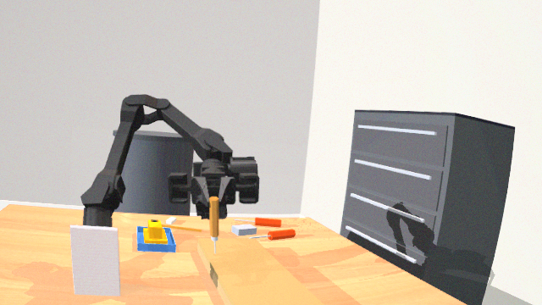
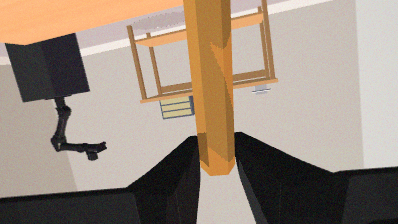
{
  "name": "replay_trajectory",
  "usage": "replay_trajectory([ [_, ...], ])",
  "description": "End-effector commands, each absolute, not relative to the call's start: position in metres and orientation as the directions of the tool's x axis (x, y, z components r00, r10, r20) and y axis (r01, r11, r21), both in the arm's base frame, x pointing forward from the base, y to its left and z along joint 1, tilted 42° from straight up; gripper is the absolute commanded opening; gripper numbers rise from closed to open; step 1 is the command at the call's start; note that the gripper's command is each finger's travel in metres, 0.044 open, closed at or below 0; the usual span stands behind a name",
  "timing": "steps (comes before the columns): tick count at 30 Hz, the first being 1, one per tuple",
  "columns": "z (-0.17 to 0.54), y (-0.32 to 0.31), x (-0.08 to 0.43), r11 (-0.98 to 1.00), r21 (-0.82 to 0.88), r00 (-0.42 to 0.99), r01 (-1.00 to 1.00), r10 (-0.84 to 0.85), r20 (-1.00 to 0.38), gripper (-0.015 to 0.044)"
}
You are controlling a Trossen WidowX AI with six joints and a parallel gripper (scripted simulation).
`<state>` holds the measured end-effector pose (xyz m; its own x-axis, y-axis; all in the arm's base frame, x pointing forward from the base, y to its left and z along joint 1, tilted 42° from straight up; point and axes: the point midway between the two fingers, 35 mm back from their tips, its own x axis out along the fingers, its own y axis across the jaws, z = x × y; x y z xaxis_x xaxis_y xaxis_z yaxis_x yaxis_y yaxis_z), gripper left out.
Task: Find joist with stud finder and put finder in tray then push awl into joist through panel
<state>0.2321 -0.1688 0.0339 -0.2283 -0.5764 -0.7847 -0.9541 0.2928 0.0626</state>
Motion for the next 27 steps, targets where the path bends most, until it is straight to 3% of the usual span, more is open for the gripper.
replay_trajectory([
  [1,0.043,-0.163,0.25,0.28,0.054,-0.22,-0.958,-0.603,-0.767,0.0],
  [27,0.09,-0.091,0.342,0.153,0.01,-0.12,-0.988,-0.729,-0.674,0.0],
])
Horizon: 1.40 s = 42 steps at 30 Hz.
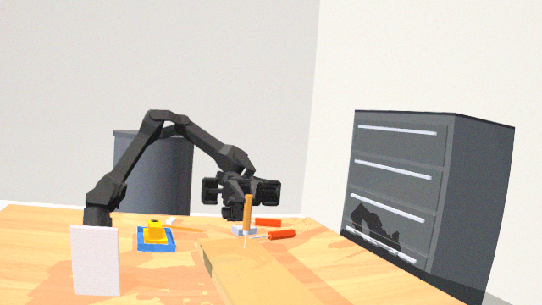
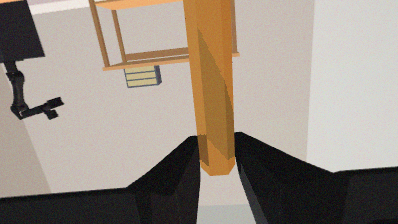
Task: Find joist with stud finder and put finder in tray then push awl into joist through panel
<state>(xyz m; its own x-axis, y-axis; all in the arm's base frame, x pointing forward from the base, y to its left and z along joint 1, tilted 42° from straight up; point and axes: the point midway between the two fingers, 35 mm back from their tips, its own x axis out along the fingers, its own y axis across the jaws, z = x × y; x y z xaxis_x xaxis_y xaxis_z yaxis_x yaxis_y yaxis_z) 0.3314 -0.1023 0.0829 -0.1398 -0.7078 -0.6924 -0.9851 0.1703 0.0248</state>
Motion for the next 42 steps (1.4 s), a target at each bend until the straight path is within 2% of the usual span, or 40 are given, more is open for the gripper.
replay_trajectory([
  [1,0.092,-0.088,0.345,0.148,0.008,-0.115,-0.989,-0.734,-0.67,0.0],
  [9,0.105,-0.06,0.364,0.102,-0.013,-0.07,-0.995,-0.765,-0.64,0.0],
  [42,0.081,-0.037,0.368,0.101,-0.013,-0.069,-0.995,-0.765,-0.641,0.0],
])
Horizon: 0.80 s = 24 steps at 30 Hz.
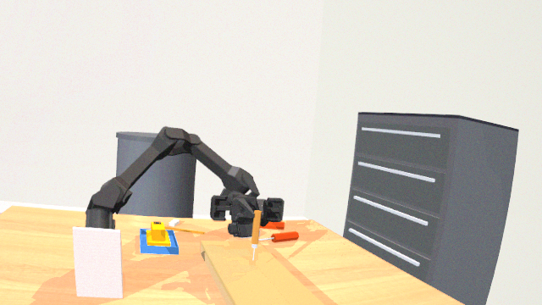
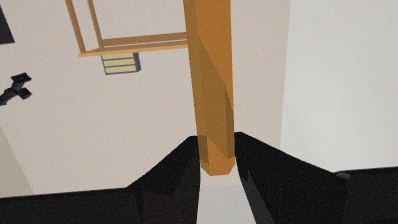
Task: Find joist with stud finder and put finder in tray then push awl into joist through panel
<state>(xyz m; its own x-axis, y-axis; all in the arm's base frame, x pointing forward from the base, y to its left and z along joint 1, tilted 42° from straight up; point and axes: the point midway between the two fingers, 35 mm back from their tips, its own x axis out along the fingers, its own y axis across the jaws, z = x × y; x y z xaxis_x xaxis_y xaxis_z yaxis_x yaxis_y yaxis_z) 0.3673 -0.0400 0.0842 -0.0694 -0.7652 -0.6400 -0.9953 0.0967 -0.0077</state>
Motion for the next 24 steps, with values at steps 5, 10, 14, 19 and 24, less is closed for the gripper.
replay_trajectory([
  [5,0.077,-0.033,0.368,0.101,-0.013,-0.069,-0.995,-0.765,-0.641,0.0],
  [10,0.074,-0.031,0.368,0.101,-0.013,-0.069,-0.995,-0.765,-0.641,0.0],
  [14,0.07,-0.027,0.369,0.101,-0.013,-0.069,-0.995,-0.764,-0.641,0.0],
  [19,0.064,-0.021,0.369,0.101,-0.013,-0.069,-0.995,-0.764,-0.641,0.0],
  [24,0.057,-0.015,0.37,0.101,-0.013,-0.069,-0.995,-0.764,-0.642,0.0],
])
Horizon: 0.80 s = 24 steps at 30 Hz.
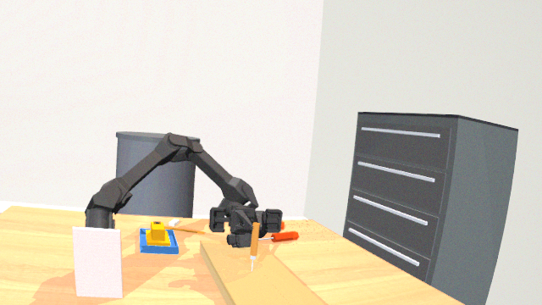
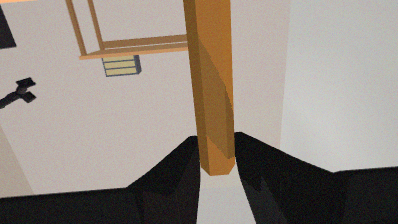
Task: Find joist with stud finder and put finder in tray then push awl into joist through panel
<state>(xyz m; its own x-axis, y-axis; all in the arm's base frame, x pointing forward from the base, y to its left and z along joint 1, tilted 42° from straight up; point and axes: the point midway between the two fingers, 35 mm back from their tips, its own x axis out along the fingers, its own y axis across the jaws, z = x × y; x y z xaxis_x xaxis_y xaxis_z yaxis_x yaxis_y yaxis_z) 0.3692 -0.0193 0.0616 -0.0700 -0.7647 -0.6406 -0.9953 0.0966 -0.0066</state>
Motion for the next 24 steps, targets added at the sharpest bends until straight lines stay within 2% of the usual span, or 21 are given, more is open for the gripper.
replay_trajectory([
  [1,0.0563,-0.0143,0.3699,0.101,-0.013,-0.069,-0.995,-0.764,-0.642,0.0],
  [24,0.0518,-0.0108,0.3702,0.096,-0.009,-0.068,-0.995,-0.768,-0.636,0.0],
])
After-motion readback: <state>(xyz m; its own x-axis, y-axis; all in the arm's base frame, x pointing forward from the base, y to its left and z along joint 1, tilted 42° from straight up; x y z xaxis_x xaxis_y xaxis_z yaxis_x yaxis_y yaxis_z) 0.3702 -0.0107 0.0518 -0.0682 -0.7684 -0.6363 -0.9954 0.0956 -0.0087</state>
